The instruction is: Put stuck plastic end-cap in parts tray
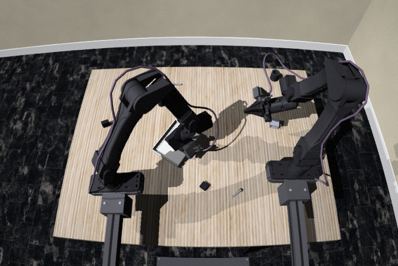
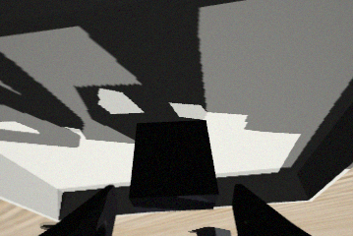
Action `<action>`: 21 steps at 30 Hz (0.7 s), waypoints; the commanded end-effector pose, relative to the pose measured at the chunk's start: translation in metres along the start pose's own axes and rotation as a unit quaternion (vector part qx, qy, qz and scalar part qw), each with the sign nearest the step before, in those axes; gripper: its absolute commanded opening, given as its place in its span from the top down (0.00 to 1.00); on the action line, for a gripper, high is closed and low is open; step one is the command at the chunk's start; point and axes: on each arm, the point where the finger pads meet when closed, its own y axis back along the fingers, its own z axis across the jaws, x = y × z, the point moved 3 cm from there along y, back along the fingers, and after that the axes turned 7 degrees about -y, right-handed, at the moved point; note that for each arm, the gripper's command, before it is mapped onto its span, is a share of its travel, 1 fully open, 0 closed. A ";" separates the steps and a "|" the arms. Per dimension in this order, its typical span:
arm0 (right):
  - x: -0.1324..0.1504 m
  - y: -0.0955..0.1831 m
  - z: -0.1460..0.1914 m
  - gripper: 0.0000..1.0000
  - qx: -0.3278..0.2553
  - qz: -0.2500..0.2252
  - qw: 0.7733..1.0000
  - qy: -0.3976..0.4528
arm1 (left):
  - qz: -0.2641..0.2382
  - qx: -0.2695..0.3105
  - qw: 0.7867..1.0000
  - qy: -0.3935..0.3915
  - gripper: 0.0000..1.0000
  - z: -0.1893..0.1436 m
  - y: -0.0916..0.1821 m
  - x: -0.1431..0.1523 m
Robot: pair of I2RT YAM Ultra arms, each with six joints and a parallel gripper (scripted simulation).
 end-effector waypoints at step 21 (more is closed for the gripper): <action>0.025 0.033 -0.050 1.00 0.156 0.092 0.976 -0.122 | -0.127 -0.035 0.951 0.281 0.40 0.000 0.105 0.018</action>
